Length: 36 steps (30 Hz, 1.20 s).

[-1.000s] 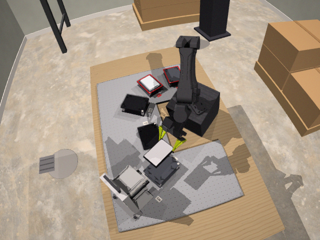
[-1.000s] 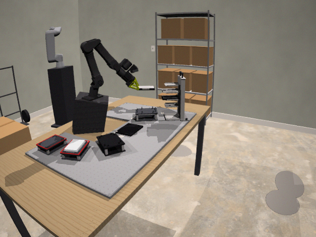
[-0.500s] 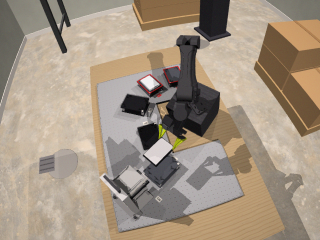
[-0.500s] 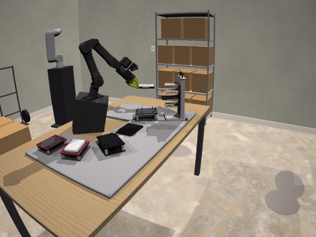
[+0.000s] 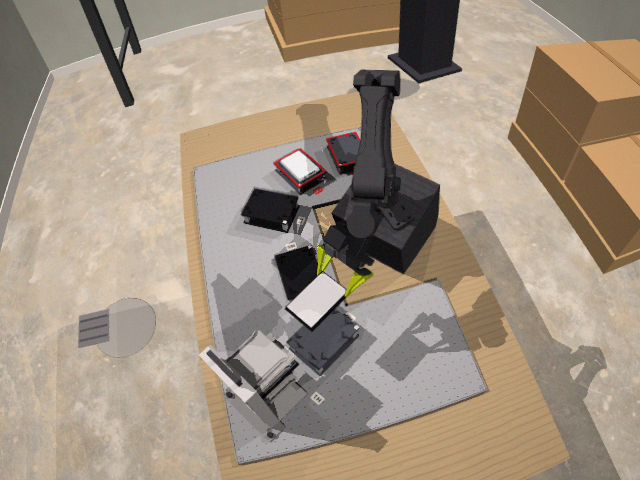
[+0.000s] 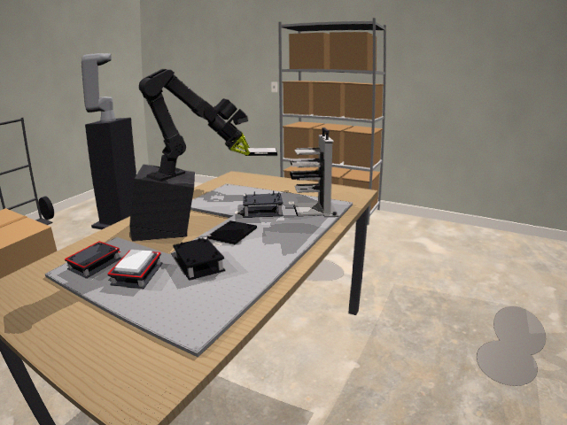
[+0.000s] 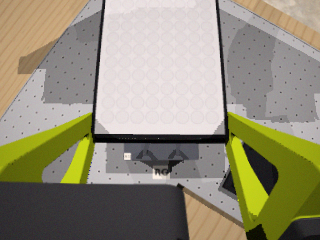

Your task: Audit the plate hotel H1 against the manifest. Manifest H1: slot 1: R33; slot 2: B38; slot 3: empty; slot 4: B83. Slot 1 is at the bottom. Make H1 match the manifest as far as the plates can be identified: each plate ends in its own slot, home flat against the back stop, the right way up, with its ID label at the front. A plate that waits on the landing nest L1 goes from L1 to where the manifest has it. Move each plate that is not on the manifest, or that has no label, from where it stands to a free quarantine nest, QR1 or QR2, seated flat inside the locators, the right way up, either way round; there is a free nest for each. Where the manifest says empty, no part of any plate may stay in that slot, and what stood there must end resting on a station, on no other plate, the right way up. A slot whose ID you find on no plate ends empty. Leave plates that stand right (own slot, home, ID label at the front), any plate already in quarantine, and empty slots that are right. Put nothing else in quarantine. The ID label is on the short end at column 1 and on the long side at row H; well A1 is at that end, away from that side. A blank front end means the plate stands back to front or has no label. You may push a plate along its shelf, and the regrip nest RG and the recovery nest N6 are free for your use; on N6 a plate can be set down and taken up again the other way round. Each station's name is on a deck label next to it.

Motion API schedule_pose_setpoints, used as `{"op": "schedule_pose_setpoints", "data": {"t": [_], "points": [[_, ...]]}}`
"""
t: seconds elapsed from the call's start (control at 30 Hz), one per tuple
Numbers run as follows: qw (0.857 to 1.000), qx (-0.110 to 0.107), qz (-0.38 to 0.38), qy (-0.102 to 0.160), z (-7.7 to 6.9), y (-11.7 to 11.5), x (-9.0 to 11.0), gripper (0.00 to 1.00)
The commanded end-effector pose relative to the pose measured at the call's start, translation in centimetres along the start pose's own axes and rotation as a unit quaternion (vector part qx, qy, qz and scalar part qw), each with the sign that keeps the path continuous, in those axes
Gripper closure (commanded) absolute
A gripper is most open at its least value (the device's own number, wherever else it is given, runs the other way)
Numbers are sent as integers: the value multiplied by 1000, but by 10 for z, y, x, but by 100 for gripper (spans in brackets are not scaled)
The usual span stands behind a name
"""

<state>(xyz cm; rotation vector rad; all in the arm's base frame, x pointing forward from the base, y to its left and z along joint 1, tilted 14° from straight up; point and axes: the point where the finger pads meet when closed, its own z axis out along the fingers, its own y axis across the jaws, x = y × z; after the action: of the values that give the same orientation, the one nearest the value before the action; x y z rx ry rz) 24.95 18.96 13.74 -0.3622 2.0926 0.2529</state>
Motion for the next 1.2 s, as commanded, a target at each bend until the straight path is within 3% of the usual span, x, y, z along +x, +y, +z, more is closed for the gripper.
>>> {"op": "schedule_pose_setpoints", "data": {"t": [0.0, 0.57, 0.6, 0.63, 0.67, 1.17], "points": [[1000, -3, 7, -18, -11, 3, -18, 14], [1000, -3, 7, -17, -22, 3, -29, 14], [1000, 2, 1, -5, -15, 0, -18, 14], [1000, -3, 7, -17, -22, 3, -29, 14], [1000, 2, 1, -5, -15, 0, -18, 14], [1000, 2, 1, -5, -15, 0, -18, 14]]}}
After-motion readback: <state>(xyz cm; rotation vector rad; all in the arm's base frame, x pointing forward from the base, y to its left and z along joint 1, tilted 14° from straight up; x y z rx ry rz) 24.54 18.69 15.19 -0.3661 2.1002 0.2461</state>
